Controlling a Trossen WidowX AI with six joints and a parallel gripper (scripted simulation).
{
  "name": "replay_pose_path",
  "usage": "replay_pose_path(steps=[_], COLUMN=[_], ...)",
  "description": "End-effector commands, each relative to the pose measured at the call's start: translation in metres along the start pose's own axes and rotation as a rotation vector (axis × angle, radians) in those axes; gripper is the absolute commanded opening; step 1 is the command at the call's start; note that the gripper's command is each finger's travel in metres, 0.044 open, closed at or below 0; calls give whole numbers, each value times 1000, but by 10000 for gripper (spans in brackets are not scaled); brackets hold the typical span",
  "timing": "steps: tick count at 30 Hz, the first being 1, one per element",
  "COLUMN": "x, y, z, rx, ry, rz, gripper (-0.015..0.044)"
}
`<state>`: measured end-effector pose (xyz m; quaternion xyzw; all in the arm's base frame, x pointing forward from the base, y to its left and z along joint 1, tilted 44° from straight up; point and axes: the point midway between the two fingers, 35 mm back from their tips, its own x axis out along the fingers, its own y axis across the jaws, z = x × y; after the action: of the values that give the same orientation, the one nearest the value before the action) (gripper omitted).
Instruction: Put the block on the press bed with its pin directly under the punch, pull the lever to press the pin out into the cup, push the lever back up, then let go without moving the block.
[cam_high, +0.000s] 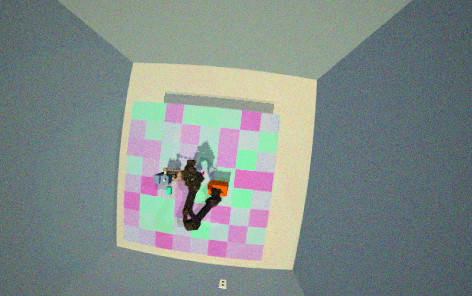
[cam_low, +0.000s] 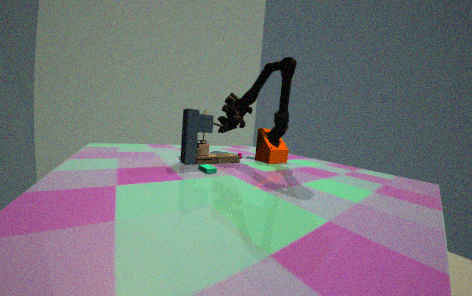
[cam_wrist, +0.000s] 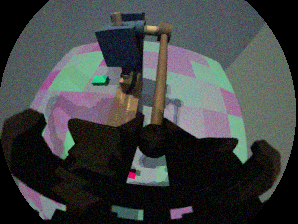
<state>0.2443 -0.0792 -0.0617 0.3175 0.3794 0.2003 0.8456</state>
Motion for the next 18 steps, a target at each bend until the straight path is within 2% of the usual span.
replay_pose_path(steps=[1, 18], x=[-5, -11], y=[-1, -1], z=[4, 9], rx=[-5, -5], ry=[-11, -11], rz=[-8, -8], gripper=[0, 0])
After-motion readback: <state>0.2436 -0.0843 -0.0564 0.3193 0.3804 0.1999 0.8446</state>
